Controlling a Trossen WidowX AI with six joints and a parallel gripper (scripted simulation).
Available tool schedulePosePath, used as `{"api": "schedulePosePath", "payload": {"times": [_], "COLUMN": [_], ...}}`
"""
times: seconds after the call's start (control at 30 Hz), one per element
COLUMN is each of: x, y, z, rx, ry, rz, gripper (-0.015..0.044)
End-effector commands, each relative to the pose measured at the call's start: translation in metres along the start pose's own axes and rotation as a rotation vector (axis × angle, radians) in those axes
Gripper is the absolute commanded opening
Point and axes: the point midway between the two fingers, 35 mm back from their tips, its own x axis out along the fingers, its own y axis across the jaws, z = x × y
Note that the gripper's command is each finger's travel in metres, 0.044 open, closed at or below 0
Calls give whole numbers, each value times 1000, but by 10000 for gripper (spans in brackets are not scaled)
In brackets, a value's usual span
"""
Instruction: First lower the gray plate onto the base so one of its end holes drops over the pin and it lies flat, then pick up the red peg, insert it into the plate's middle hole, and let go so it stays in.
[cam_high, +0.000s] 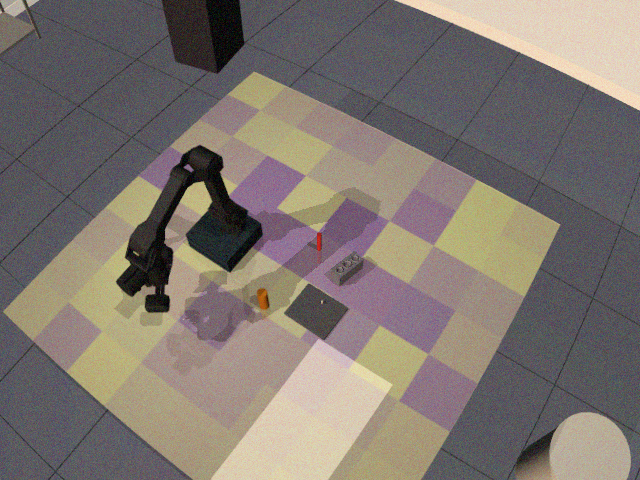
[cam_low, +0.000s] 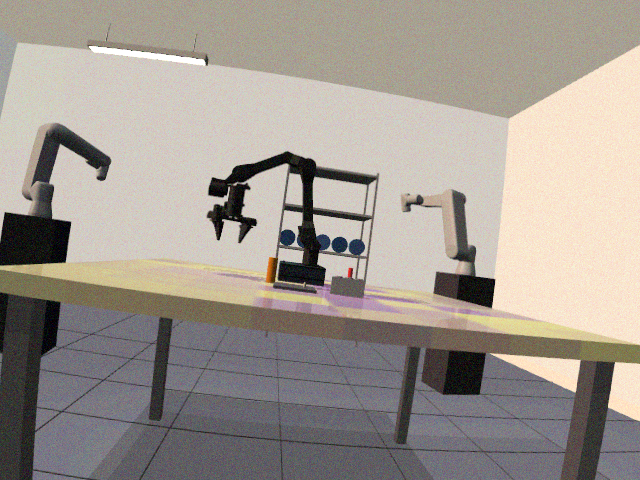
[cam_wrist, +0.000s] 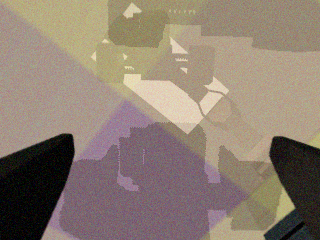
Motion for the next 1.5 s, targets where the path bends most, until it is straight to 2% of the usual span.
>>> {"api": "schedulePosePath", "payload": {"times": [0.0,0.23,0.43,0.67,0.93,1.2,1.37,1.47], "x": [0,-2,-4,-9,-20,-32,-33,-12], "y": [27,59,73,62,10,-85,-98,-97], "z": [-37,-99,-194,-296,-412,-506,-517,-518], "rx": [-282,-734,-1314,-1987,-2864,-3716,-3787,-3787], "ry": [-8,-6,26,38,16,-37,-44,-44], "rz": [2,14,26,49,97,166,175,174], "gripper": [440,440,440,440,440,440,440,440]}}
